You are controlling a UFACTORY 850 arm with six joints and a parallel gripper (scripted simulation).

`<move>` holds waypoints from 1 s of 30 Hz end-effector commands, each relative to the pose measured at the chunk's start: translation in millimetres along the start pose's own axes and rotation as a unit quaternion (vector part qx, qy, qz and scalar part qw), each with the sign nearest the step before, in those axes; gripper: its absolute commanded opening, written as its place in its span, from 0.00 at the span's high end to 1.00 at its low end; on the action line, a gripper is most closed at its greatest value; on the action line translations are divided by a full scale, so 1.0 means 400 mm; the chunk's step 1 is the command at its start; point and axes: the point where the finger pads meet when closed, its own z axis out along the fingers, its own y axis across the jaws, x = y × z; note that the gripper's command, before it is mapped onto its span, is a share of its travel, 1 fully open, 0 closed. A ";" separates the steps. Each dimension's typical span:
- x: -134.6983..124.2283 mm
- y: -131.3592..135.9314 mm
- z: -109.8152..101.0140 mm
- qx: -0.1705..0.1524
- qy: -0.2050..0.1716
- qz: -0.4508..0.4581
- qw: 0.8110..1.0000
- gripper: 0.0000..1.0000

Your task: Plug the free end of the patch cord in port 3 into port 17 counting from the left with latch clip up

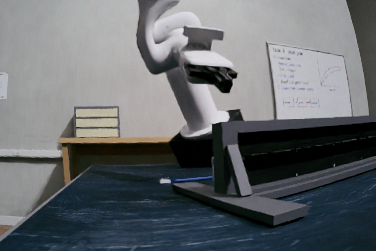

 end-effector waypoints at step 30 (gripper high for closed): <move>-0.023 0.030 -0.057 -0.018 -0.026 -0.051 0.998 1.00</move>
